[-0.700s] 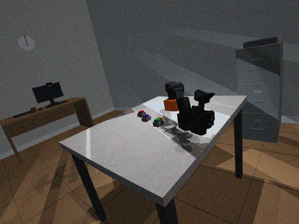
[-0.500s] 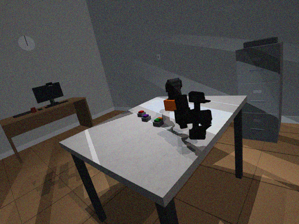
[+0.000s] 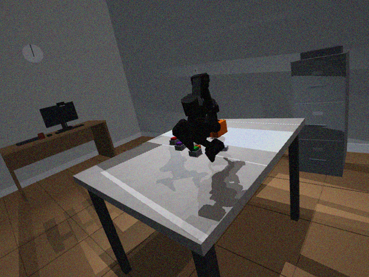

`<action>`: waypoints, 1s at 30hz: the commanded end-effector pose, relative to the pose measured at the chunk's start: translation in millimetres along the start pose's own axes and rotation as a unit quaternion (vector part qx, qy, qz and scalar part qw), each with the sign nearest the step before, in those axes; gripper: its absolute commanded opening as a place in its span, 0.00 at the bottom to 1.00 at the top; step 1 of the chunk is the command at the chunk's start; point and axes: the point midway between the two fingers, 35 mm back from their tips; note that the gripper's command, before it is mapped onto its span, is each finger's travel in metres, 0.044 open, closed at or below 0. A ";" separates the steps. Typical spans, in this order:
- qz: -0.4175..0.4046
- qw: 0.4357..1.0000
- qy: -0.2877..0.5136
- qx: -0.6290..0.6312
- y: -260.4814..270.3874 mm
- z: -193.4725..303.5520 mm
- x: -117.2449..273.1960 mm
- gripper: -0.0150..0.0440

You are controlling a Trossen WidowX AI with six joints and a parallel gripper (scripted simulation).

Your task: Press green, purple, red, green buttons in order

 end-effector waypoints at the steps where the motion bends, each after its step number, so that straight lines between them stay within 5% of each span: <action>1: -0.098 0.968 0.126 -0.193 23.5 47.3 57.1 0.93; 9: -0.169 0.845 0.303 -0.407 60.3 83.1 161.5 0.93; 18: -0.177 0.601 0.522 -0.579 109.1 87.8 317.2 0.93; 26: -0.175 0.584 0.535 -0.585 111.8 86.7 326.9 0.93; 30: -0.175 0.584 0.535 -0.585 143.8 103.7 311.1 0.75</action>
Point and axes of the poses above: the point midway between the two fingers, 35 mm back from their tips, its own x axis back along the fingers, its own y axis across the jaws, z = x × y, and after that the axes turned 15 degrees about x, right-handed
